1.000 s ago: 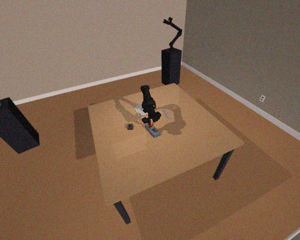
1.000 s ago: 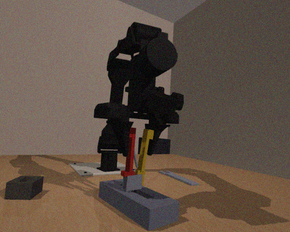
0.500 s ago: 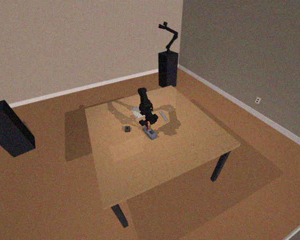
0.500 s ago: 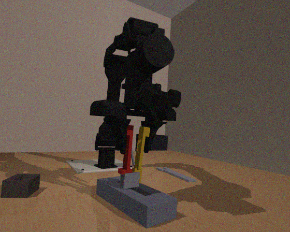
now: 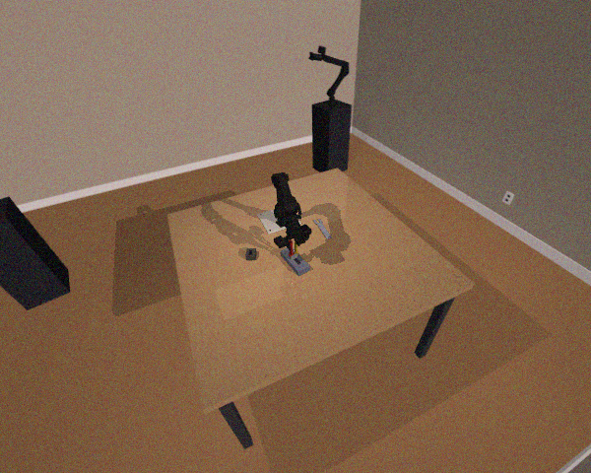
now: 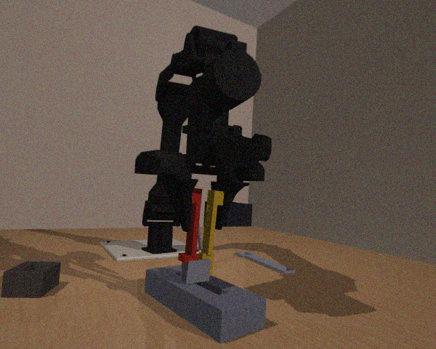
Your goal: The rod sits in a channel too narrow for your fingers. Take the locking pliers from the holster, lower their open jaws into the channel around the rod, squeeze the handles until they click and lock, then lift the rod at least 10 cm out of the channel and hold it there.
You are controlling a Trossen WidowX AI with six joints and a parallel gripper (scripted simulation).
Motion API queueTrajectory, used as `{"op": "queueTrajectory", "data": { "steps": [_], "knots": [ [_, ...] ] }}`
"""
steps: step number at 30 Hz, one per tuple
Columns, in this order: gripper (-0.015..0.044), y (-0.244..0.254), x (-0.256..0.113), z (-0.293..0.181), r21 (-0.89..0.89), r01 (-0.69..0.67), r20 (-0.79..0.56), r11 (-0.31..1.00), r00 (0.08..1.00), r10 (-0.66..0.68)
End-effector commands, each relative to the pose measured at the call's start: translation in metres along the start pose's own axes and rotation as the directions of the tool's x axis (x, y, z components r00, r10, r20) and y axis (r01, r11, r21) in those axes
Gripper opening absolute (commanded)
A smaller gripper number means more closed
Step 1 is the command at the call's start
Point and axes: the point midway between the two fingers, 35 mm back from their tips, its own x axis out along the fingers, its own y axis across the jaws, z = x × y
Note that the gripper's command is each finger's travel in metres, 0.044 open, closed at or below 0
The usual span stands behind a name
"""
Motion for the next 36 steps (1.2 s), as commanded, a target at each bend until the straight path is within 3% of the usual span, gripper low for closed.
{"op": "queueTrajectory", "data": {
  "steps": [1,30,34,36],
  "knots": [
    [0.0250,-0.0023,-0.0011,0.0010,-0.001,0.004,0.005,1.000,1.000,-0.004],
    [0.0228,-0.0042,-0.0011,0.0010,-0.001,0.004,0.005,1.000,1.000,-0.004],
    [0.0123,-0.0042,-0.0011,0.0010,-0.001,0.004,0.005,1.000,1.000,-0.004],
    [0.0108,-0.0042,-0.0011,0.0010,-0.001,0.004,0.005,1.000,1.000,-0.004]
  ]
}}
